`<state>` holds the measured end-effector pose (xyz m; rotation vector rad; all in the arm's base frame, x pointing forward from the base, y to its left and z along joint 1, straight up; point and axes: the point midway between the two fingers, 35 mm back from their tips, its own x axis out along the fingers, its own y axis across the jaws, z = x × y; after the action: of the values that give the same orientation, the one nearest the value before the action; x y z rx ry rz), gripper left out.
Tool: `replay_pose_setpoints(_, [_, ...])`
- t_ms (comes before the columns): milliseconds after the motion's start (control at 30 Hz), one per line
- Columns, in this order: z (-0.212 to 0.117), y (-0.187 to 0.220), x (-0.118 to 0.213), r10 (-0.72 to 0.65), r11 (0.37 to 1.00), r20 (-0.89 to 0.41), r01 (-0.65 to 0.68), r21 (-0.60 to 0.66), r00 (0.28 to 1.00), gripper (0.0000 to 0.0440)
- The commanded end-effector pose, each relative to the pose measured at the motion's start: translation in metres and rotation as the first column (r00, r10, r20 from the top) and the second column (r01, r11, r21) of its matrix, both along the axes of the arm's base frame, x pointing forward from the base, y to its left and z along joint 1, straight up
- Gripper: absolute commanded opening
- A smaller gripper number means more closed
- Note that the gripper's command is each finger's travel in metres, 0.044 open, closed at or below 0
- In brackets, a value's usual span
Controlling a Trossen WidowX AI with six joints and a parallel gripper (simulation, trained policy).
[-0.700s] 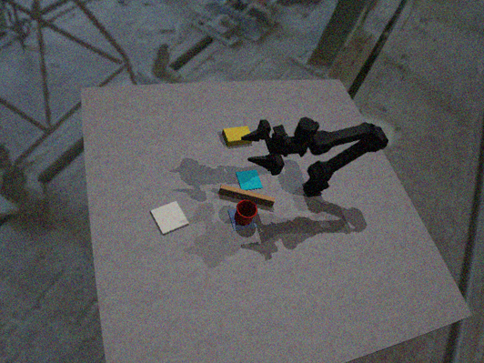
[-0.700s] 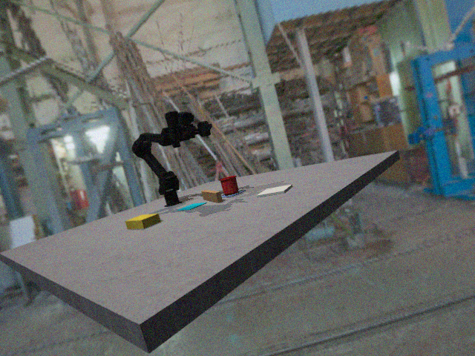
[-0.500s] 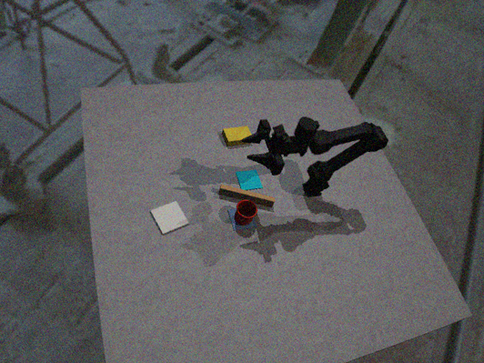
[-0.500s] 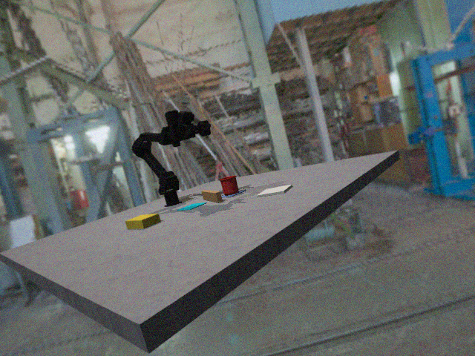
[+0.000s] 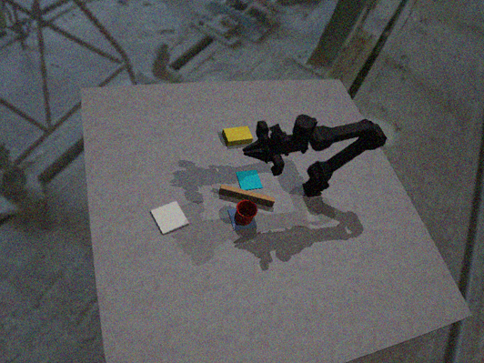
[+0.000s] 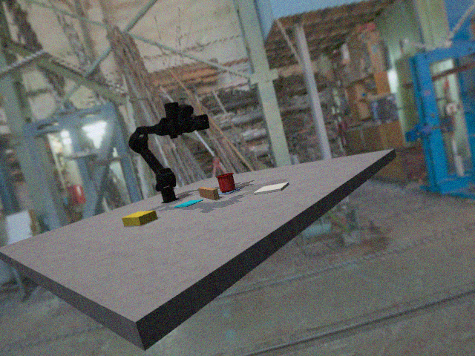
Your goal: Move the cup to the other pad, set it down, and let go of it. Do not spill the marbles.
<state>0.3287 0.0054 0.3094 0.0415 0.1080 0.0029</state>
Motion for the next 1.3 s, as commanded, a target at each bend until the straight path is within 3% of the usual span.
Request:
replay_pose_setpoints(0, [0.001, 0.004, 0.003, 0.008, 0.999, -0.037, -0.007, 0.034, 0.999, 0.0067])
replay_pose_setpoints(167, [0.002, 0.01, 0.007, 0.022, 0.997, -0.09, -0.015, 0.081, 0.996, 0.0092])
replay_pose_setpoints(633, [0.0, 0.028, 0.017, 0.057, 0.977, -0.247, -0.003, 0.215, 0.967, 0.0097])
replay_pose_setpoints(1267, [-0.006, 0.051, 0.024, 0.085, 0.918, -0.469, 0.114, 0.38, 0.879, 0.0116])
